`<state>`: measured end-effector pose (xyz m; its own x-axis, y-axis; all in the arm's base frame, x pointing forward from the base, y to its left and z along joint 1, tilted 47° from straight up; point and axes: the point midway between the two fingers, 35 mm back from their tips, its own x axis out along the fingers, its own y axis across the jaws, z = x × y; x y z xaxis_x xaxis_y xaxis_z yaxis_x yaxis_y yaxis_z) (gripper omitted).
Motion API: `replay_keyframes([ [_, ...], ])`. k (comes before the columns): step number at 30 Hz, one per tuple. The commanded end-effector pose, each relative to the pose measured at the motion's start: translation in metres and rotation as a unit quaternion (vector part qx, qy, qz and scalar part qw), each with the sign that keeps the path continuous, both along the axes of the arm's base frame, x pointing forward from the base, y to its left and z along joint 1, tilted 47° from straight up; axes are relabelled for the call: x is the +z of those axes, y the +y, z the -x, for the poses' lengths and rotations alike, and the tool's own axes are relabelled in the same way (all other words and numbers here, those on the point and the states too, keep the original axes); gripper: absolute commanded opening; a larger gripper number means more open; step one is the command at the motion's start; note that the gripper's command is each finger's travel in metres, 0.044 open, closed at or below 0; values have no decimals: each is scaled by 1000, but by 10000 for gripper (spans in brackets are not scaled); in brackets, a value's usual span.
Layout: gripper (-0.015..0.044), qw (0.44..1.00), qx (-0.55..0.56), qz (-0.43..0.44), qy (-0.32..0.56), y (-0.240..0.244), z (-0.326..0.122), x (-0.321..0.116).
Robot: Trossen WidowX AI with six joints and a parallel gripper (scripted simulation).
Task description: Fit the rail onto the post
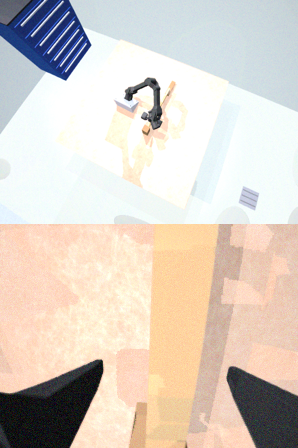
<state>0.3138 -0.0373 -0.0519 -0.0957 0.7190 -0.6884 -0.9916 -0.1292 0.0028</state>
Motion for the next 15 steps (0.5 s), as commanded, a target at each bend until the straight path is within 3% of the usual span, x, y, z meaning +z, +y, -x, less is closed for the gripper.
replay_keyframes([
  [1,440,1000,0,0,0,0,0,9],
  [4,440,1000,-1,2,-1,-1,0,40],
  [15,440,1000,-1,2,-1,-1,0,42],
])
